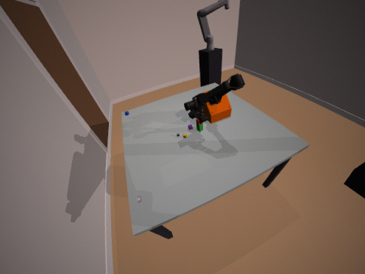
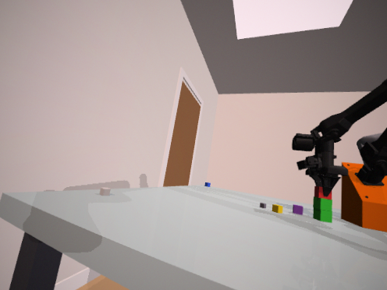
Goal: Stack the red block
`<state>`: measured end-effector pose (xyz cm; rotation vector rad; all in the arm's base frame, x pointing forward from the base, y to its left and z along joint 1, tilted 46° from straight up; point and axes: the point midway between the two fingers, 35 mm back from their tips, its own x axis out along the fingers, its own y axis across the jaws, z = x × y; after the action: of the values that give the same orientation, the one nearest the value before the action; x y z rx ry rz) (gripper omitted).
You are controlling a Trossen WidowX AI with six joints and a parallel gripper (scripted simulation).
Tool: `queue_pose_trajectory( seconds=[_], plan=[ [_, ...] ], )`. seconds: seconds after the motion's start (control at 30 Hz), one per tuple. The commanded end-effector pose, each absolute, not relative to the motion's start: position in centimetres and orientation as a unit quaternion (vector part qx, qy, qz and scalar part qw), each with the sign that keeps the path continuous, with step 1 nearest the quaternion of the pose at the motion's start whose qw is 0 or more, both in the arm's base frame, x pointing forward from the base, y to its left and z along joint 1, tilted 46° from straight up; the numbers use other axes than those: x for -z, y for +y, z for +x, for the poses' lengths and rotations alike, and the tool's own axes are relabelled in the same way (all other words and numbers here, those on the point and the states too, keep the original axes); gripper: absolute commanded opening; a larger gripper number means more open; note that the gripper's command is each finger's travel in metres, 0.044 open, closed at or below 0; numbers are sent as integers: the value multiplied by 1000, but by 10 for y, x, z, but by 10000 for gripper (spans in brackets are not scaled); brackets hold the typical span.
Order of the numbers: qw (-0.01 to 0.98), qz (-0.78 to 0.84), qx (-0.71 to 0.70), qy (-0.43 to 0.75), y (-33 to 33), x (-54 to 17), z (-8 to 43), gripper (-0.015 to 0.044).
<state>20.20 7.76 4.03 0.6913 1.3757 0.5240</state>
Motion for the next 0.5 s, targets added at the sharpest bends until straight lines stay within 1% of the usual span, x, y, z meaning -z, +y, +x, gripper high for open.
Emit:
queue_pose_trajectory(
  seconds=[0.0, 0.47],
  plan=[
    [687, 308, -234, 615, 78, -40, 202, 79],
    [687, 308, -234, 615, 78, -40, 202, 440]
  ],
)
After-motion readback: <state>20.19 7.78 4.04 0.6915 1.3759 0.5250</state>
